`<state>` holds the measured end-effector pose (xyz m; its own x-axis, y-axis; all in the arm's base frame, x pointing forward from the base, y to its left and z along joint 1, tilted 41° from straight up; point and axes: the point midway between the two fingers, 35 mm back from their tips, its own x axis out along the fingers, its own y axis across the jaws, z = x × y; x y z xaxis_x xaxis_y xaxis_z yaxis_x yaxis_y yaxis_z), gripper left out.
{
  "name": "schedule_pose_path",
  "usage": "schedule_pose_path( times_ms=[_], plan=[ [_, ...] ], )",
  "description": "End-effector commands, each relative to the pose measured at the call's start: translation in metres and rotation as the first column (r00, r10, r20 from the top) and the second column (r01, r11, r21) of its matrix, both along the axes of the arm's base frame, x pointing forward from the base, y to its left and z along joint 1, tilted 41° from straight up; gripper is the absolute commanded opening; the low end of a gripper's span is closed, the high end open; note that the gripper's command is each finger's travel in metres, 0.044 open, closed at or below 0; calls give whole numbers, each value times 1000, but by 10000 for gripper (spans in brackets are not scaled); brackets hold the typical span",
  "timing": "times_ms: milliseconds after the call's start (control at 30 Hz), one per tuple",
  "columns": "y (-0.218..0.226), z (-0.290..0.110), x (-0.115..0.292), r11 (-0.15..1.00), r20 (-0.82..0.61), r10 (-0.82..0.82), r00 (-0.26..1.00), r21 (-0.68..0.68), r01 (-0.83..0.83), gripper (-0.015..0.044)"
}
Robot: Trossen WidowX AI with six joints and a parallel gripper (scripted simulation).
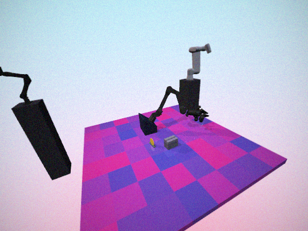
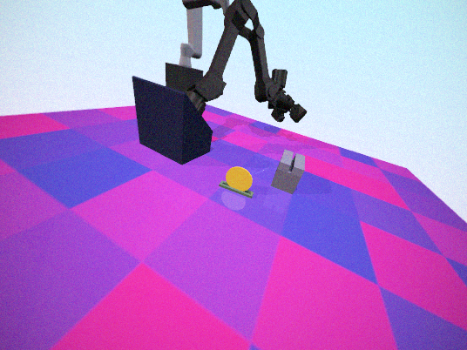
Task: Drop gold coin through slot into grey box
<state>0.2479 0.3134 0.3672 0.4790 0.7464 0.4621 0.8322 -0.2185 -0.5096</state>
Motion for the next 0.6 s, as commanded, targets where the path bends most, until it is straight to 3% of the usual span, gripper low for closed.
schedule_pose_path(
  times_ms=[0,133,333,567],
  plan=[
    [-10,-45,53,995,-201,-60,978,-94,41,161],
    [-37,-90,102,983,-413,-148,899,-162,88,161],
    [-96,-157,151,961,-685,-276,675,-218,171,161],
    [-183,-232,181,923,-907,-332,260,-255,289,161]
  ],
)
